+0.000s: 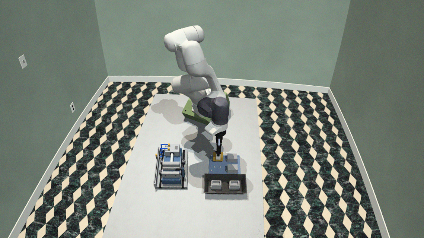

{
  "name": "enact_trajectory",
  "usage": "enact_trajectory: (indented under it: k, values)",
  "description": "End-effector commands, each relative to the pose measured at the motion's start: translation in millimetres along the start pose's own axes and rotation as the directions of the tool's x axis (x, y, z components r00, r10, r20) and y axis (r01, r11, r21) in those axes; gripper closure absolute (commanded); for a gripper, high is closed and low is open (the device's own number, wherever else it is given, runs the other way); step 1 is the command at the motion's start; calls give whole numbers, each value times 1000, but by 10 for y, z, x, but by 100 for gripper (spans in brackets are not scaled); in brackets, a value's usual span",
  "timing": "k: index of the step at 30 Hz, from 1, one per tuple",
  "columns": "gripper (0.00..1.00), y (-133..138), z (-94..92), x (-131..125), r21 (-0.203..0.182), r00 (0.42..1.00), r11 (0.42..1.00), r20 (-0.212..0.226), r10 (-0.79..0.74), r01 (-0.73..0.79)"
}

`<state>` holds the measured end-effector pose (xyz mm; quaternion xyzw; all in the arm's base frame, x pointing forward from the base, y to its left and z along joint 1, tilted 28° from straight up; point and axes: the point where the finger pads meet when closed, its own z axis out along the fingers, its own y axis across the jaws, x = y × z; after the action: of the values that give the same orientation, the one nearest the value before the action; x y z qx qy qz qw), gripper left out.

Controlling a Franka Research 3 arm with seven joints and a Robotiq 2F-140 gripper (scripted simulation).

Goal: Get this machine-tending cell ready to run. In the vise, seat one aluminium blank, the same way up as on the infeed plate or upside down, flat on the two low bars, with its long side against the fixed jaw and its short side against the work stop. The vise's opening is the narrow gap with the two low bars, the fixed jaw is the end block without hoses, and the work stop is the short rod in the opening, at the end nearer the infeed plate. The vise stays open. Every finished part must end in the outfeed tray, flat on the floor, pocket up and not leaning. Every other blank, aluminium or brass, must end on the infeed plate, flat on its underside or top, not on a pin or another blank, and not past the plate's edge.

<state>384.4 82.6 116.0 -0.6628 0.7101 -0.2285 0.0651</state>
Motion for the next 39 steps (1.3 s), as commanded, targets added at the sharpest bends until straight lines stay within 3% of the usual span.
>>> enact_trajectory:
  k: [1,39]
  values:
    - [100,-43,-21,-34,10,1000,1000,8,6,-6]
    - [100,-44,50,-35,10,1000,1000,8,6,-6]
